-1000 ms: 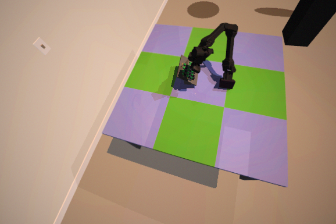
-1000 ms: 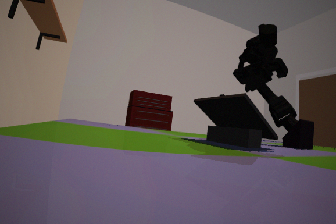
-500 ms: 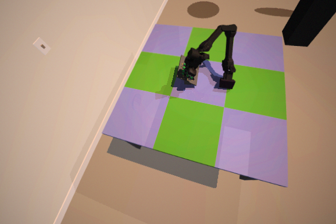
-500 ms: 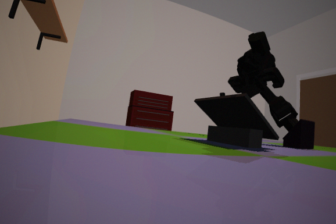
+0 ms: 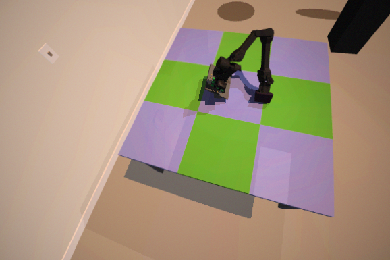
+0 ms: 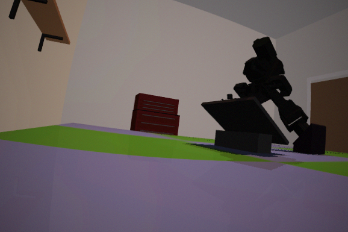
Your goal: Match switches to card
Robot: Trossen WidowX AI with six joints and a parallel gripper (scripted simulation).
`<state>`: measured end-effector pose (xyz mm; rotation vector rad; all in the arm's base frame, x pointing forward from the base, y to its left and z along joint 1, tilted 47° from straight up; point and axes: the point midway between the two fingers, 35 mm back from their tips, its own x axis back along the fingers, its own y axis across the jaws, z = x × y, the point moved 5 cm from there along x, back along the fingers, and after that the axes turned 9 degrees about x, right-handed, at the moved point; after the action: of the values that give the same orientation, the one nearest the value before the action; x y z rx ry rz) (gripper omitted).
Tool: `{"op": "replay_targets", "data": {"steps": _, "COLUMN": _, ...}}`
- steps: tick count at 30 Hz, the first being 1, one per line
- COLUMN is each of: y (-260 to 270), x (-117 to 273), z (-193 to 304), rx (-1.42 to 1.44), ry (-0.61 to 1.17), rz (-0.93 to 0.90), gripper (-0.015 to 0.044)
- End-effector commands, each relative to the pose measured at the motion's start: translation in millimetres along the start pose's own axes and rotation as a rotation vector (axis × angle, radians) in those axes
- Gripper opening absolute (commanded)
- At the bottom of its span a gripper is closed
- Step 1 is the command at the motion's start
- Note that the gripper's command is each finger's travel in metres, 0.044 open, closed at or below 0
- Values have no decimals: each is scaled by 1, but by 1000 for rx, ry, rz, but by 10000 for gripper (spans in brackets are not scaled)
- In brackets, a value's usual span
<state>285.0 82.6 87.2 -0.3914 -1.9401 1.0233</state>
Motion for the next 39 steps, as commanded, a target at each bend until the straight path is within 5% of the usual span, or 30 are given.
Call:
{"op": "replay_targets", "data": {"steps": 1, "y": 1, "x": -1, "z": 0, "rx": 4, "ry": -1, "rz": -7, "gripper": 0}}
{"op": "replay_targets", "data": {"steps": 39, "y": 1, "x": -5, "z": 1, "rx": 4, "ry": -1, "rz": -7, "gripper": 0}}
